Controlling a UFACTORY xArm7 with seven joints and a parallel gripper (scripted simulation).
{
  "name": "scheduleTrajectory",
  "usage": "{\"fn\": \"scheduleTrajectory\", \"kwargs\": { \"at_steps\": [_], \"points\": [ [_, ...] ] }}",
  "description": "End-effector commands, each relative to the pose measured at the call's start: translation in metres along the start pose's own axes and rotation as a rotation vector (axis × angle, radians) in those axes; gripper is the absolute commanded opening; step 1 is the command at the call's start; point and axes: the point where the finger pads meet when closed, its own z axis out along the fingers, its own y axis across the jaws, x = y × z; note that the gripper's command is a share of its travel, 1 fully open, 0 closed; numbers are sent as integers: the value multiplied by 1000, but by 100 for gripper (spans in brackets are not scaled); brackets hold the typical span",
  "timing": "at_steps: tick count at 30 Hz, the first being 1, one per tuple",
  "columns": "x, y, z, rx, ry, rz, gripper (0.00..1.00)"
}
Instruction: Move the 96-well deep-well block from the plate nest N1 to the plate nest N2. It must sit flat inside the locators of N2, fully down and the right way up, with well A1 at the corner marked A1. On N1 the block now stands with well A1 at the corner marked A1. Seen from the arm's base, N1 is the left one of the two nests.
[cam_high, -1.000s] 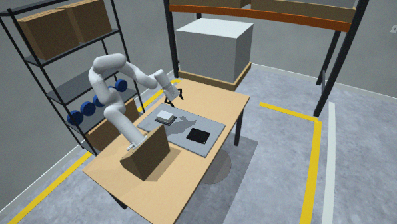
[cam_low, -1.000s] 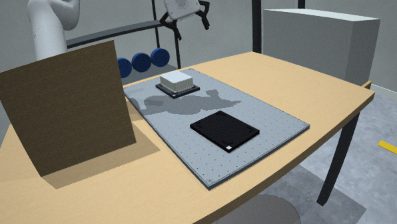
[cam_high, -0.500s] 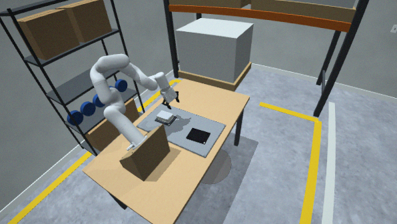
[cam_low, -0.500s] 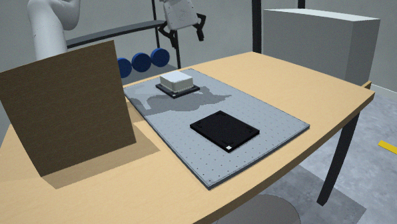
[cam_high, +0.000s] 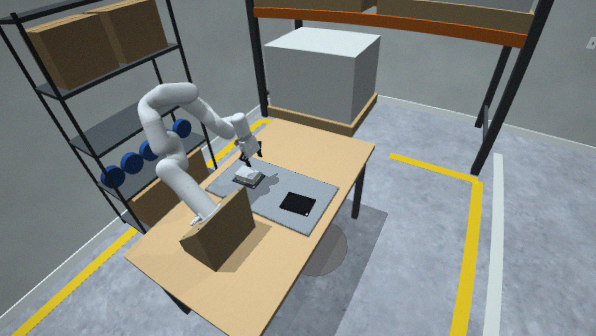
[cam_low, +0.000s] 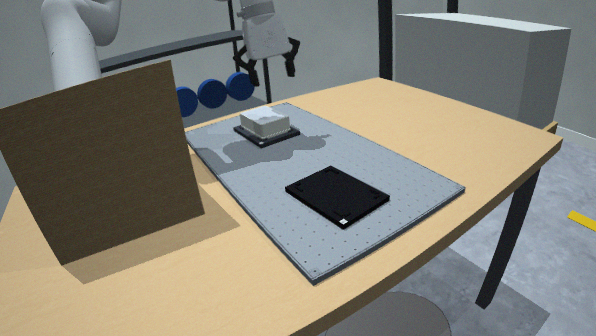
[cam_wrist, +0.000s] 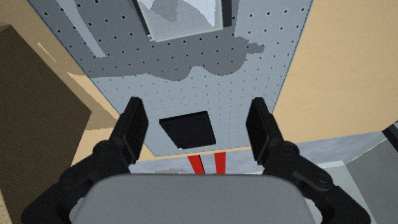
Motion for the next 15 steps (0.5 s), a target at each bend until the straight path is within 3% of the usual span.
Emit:
{"fn": "scheduleTrajectory", "kwargs": {
  "at_steps": [1,3,9,13,15],
  "points": [
    [8,1,4,10,33,-36,100],
    [16,-1,8,26,69,-77,100],
    [36,-6,19,26,69,-77,100],
    [54,-10,27,58,151,-167,100],
    [63,-13,31,58,151,-167,100]
  ]
}}
